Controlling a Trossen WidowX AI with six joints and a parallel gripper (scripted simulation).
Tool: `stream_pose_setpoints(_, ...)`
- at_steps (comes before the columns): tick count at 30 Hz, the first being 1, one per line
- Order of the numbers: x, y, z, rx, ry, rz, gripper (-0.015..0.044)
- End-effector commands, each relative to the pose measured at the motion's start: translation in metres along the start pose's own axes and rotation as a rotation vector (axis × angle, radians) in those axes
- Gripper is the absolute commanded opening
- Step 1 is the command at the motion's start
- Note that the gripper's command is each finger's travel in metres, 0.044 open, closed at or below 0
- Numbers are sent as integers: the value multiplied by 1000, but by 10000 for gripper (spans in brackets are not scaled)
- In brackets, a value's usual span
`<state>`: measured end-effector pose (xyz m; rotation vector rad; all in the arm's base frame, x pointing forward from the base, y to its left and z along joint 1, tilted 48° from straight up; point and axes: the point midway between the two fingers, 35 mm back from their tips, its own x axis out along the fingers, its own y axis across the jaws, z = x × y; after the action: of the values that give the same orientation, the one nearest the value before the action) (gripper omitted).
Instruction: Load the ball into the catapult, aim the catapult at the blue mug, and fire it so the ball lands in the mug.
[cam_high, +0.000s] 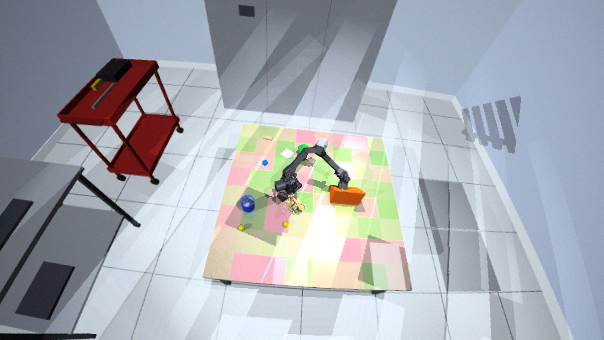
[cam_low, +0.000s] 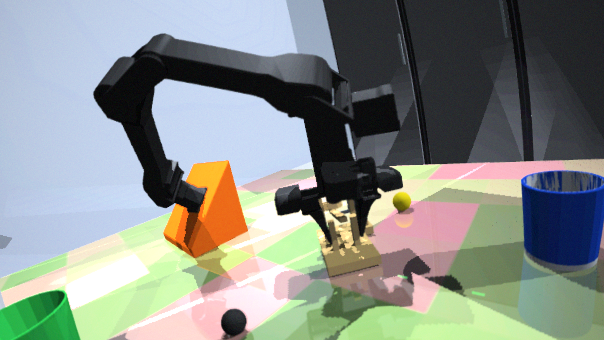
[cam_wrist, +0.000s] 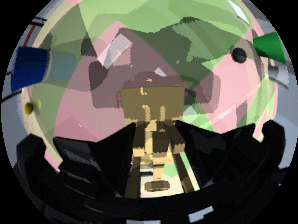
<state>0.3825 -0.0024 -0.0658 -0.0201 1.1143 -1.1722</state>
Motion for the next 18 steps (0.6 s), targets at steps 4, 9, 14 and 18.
stream_pose_setpoints(4, -1, 0, 0, 1, -1, 1, 236)
stream_pose_setpoints(9, -1, 0, 0, 1, -1, 1, 368)
stream_pose_setpoints(14, -59, 4, 1, -1, 3, 5, 440)
stream_pose_setpoints(18, -101, 0, -1, -2, 3, 2, 440)
